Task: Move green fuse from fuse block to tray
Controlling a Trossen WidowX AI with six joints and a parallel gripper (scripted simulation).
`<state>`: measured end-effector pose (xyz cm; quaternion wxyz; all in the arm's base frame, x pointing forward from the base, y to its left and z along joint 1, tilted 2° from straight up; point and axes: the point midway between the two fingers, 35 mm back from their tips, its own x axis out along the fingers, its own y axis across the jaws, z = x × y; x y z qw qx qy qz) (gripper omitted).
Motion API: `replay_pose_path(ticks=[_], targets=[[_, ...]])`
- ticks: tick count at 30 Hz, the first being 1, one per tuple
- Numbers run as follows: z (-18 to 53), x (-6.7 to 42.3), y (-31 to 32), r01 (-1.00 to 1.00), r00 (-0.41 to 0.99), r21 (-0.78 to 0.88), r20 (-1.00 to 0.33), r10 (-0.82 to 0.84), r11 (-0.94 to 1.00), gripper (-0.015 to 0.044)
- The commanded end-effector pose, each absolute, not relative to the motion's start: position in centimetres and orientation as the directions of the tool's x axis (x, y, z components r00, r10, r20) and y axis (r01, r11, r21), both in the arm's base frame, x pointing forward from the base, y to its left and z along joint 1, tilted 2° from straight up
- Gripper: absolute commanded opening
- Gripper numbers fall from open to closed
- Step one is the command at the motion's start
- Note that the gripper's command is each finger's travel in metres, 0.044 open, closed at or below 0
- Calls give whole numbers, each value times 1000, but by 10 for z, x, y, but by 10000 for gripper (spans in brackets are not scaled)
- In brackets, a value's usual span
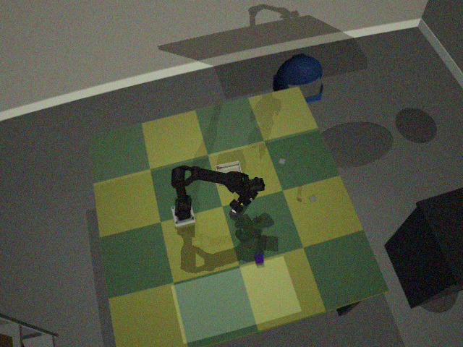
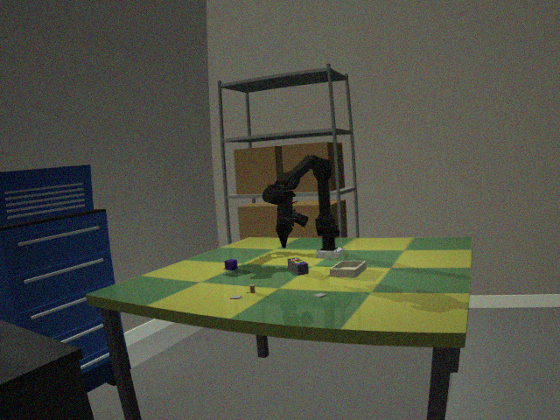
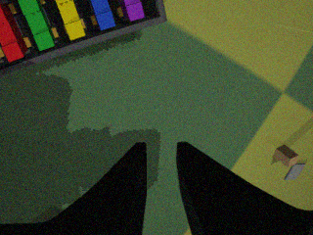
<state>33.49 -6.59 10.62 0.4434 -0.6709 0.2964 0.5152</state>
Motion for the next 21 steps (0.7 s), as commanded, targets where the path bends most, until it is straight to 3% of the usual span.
replay_pose_path(ticks=[1,21], targets=[[79,277,-43,-757,8,-24,-1000,28,-653,65],[71,281,-41,-750,-3,-15,-1000,26,-661,65]])
